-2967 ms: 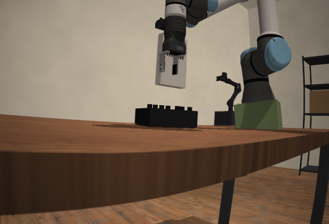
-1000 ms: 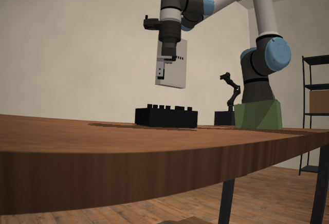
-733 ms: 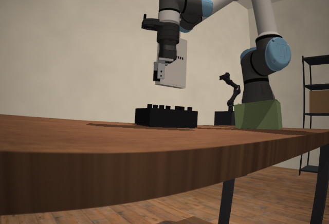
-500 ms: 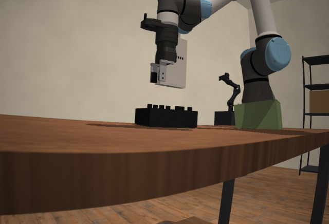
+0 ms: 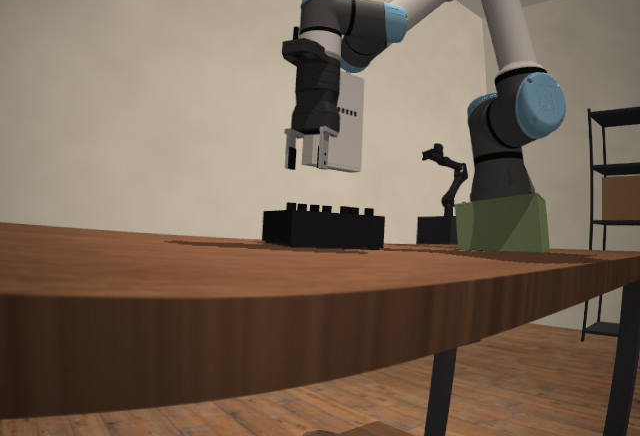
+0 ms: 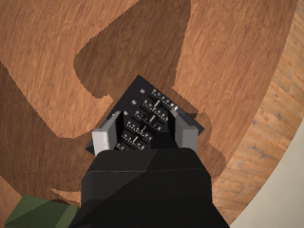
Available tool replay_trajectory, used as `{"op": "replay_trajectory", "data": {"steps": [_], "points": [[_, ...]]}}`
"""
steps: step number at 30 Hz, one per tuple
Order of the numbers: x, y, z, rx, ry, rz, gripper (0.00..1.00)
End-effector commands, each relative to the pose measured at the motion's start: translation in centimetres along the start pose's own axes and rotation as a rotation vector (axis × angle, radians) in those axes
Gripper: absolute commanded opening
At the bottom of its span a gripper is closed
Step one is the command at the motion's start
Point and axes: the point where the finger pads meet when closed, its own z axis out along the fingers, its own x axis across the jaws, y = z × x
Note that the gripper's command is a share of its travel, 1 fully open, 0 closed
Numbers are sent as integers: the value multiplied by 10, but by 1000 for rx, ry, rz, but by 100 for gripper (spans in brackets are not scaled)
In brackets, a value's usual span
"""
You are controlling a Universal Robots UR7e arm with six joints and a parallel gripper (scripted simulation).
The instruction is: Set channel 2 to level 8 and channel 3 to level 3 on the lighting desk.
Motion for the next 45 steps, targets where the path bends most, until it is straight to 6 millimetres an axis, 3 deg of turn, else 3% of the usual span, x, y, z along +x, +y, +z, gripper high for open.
{"op": "replay_trajectory", "data": {"steps": [1, 14, 24, 45], "points": [[-1, -2, 4, 15, -4, -182, 100], [-5, -2, 16, 17, 1, -591, 100], [-6, -1, 21, 17, 2, -754, 100], [-7, 0, 25, 17, 4, -883, 100]]}}
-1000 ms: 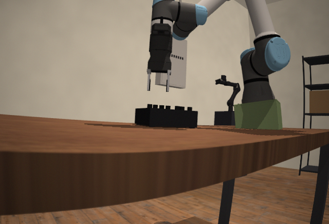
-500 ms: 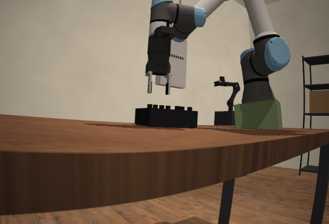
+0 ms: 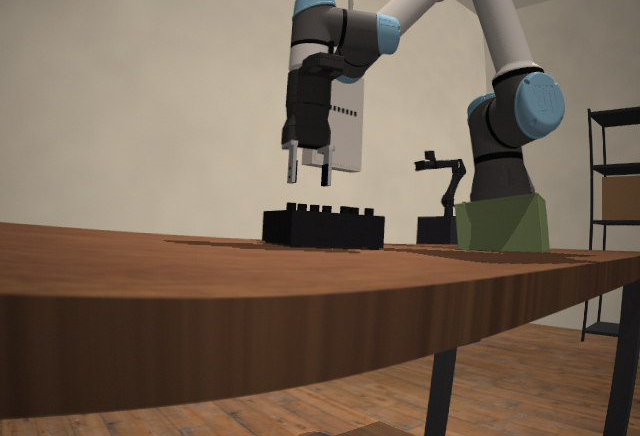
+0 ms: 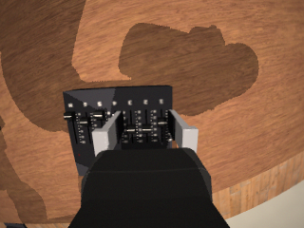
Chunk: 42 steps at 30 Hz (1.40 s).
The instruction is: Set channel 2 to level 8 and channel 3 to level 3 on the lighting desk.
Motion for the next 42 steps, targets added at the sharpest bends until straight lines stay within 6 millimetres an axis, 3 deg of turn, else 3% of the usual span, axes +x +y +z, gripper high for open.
{"op": "replay_trajectory", "data": {"steps": [1, 5, 6, 42], "points": [[0, 0, 0, 0, 2, -10, 100], [0, 0, 0, 0, 2, -10, 100], [0, 0, 0, 0, 2, -10, 0], [0, 0, 0, 0, 2, -10, 0]]}}
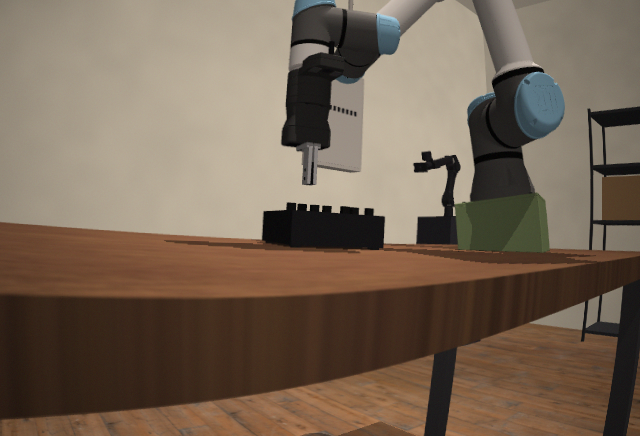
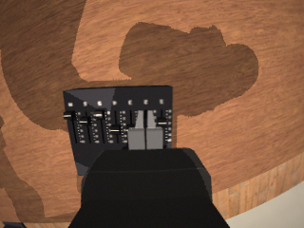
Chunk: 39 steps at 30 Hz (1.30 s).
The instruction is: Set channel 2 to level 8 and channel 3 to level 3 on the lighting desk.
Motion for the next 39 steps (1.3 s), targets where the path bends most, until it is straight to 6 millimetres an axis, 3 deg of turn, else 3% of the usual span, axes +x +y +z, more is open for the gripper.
{"op": "replay_trajectory", "data": {"steps": [1, 39], "points": [[0, 0, 0, 0, 1, 0, 0], [0, 0, 18, 0, 1, 0, 0]]}}
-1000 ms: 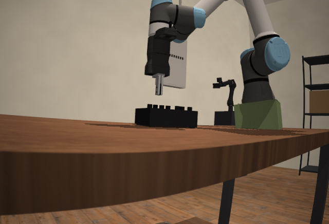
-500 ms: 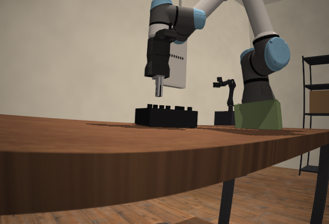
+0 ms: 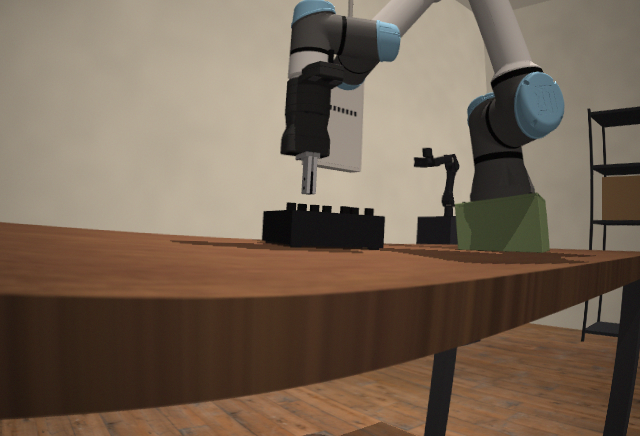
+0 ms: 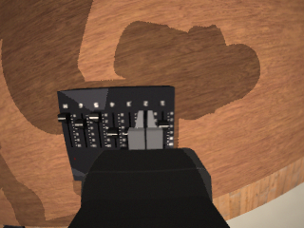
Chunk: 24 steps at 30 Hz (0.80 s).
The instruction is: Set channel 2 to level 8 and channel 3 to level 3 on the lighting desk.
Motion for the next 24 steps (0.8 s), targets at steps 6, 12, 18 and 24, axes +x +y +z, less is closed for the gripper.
{"op": "replay_trajectory", "data": {"steps": [6, 12, 18, 24], "points": [[0, 0, 6, 0, 1, 0, 0], [0, 0, 8, 0, 1, 0, 0], [0, 0, 9, 0, 1, 0, 0], [0, 0, 9, 0, 1, 0, 0]]}}
